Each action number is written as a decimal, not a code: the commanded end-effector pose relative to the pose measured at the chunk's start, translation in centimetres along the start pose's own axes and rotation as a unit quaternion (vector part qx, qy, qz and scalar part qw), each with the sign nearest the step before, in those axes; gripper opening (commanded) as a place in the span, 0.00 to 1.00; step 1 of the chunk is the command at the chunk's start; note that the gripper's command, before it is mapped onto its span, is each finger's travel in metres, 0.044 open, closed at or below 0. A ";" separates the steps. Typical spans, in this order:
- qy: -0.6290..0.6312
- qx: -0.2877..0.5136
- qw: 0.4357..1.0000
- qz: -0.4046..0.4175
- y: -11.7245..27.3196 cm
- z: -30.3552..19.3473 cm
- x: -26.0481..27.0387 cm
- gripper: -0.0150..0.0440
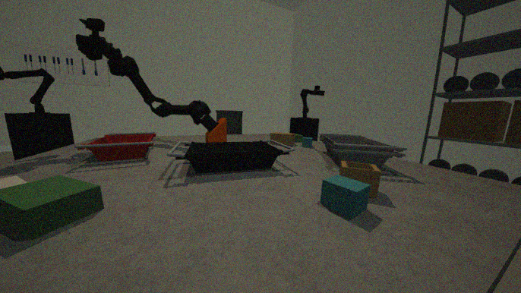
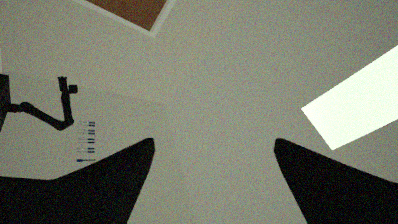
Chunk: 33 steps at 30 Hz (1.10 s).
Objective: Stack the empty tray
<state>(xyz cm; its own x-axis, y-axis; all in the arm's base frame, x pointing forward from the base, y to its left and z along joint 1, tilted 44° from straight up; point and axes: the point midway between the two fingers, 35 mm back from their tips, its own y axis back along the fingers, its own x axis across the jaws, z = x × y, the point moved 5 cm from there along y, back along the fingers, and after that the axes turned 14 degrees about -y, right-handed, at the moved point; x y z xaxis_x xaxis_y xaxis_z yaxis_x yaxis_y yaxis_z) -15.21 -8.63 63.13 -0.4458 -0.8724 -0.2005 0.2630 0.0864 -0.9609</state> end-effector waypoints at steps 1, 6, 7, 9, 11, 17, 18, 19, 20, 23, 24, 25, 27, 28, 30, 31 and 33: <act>0.000 0.000 1.000 0.000 0.0 0.0 0.0 0.89; 0.000 0.000 1.000 0.000 0.0 0.0 0.0 0.67; 0.000 0.000 1.000 0.000 0.0 0.0 0.0 0.62; 0.012 -0.008 1.000 -0.011 0.0 0.4 -0.7 0.53; 0.044 -0.029 0.998 -0.041 0.1 1.5 -2.5 0.44; 0.128 -0.113 0.973 -0.155 0.8 6.5 -10.1 0.39; 0.143 -0.126 0.966 -0.175 1.1 7.4 -11.3 0.39; 0.158 -0.138 0.958 -0.195 1.5 8.3 -12.5 0.39; 0.173 -0.150 0.949 -0.216 1.9 9.2 -13.6 0.39; 0.217 -0.183 0.918 -0.277 3.4 11.9 -16.9 0.39; 0.231 -0.193 0.906 -0.297 4.0 12.8 -18.0 0.39; 0.245 -0.203 0.893 -0.318 4.6 13.7 -19.0 0.39; 0.273 -0.220 0.865 -0.358 6.0 15.5 -20.8 0.39; 0.289 -0.227 0.850 -0.378 6.8 16.4 -21.7 0.39; 0.320 -0.239 0.816 -0.417 8.4 18.1 -23.2 0.39; 0.335 -0.245 0.798 -0.437 9.2 19.0 -24.0 0.39; 0.364 -0.254 0.760 -0.475 11.1 20.7 -25.3 0.39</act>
<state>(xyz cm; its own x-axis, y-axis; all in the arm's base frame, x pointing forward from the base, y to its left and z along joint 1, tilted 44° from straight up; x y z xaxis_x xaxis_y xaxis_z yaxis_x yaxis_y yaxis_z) 13.04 3.73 63.05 -0.6920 -0.2989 0.6571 -0.6614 -0.1024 -0.7430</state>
